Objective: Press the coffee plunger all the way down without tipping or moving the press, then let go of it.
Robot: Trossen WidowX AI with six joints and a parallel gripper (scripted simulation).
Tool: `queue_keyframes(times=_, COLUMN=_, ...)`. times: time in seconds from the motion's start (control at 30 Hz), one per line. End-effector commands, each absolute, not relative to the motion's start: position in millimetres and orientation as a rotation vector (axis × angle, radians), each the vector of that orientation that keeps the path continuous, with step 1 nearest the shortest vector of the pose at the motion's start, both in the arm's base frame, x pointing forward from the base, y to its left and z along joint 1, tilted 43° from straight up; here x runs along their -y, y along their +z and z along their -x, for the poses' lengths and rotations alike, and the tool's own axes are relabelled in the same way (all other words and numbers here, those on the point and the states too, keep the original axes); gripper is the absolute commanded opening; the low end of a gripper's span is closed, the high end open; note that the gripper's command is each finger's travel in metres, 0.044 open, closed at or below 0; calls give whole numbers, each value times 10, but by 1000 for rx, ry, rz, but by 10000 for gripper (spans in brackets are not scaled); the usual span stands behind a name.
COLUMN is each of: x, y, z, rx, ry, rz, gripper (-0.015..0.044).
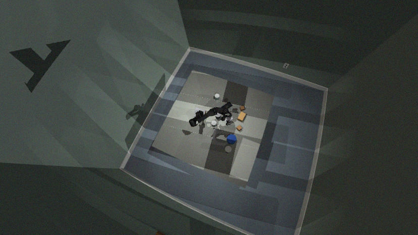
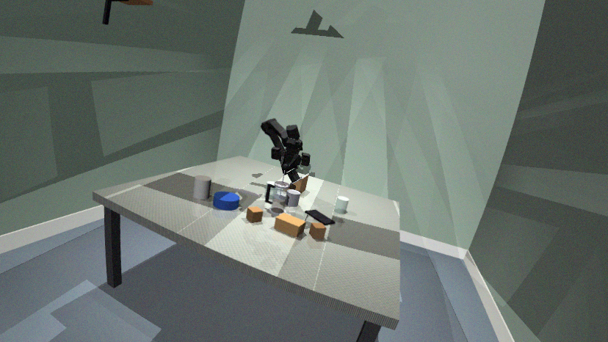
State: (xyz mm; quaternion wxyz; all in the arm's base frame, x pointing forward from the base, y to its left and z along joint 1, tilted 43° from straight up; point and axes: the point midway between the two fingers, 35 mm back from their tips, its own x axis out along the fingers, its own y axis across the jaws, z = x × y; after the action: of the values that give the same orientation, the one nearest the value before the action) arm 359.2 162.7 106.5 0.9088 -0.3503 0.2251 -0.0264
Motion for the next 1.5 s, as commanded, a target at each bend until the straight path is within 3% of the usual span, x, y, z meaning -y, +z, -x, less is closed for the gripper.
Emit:
queue_keyframes(times=0.0, x=-1421, y=804, z=-3571, rx=-522, ry=-69, rz=760, gripper=126)
queue_keyframes(times=1.47, x=-1272, y=638, z=-3693, rx=-516, ry=-72, rz=762, gripper=126)
